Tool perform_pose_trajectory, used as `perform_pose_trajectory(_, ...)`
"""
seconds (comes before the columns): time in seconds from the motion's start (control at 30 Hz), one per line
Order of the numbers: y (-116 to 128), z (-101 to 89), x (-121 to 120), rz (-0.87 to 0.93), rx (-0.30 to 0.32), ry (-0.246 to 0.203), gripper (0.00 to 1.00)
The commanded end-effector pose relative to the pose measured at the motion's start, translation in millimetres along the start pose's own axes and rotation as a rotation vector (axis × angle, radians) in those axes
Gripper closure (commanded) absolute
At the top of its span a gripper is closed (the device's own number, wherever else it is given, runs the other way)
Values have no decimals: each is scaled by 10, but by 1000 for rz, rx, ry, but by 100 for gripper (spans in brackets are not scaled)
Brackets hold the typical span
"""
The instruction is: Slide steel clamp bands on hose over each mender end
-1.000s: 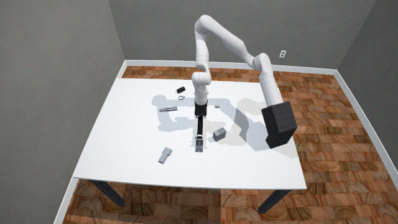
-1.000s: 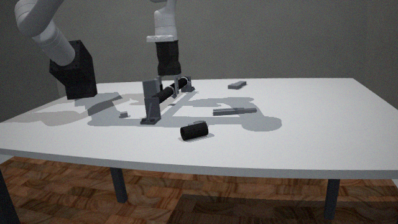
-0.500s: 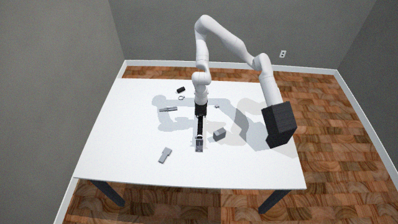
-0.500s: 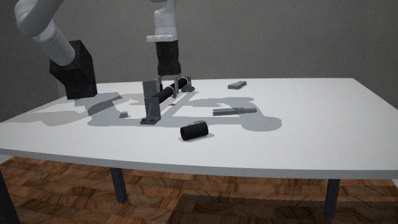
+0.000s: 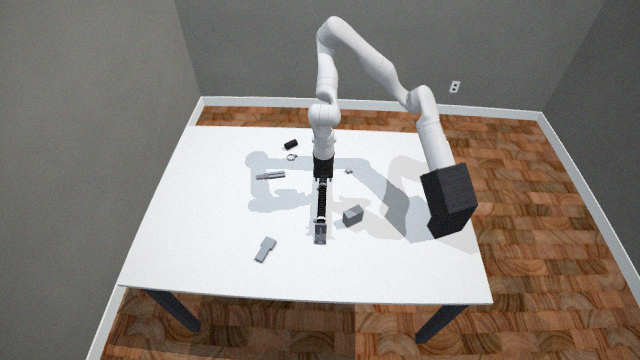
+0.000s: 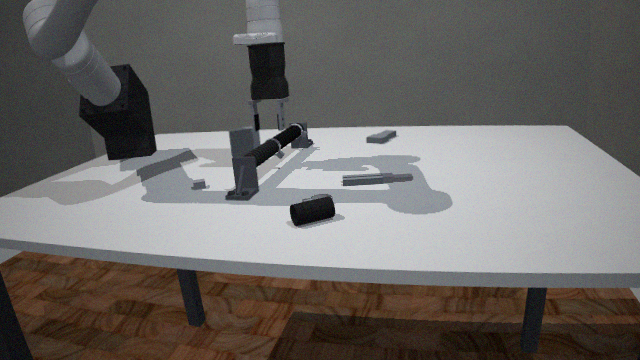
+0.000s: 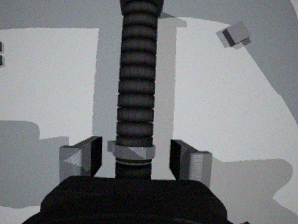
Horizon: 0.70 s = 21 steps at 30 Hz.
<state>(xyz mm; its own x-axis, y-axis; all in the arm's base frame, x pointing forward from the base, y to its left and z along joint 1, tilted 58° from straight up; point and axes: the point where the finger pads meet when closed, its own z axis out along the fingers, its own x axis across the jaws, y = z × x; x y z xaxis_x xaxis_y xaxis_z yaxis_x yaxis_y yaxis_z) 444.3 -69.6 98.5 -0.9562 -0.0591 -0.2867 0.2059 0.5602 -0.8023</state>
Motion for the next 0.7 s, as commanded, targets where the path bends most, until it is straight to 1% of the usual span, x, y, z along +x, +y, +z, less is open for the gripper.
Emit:
perform_pose_trajectory(0.0, 6, -30, -19, 2, -4, -6, 0)
perform_pose_trajectory(0.3, 7, -30, -19, 2, -4, -6, 0)
perform_pose_trajectory(0.53, 70, -35, -19, 2, -4, -6, 0)
perform_pose_trajectory(0.67, 219, -45, -19, 2, -4, -6, 0)
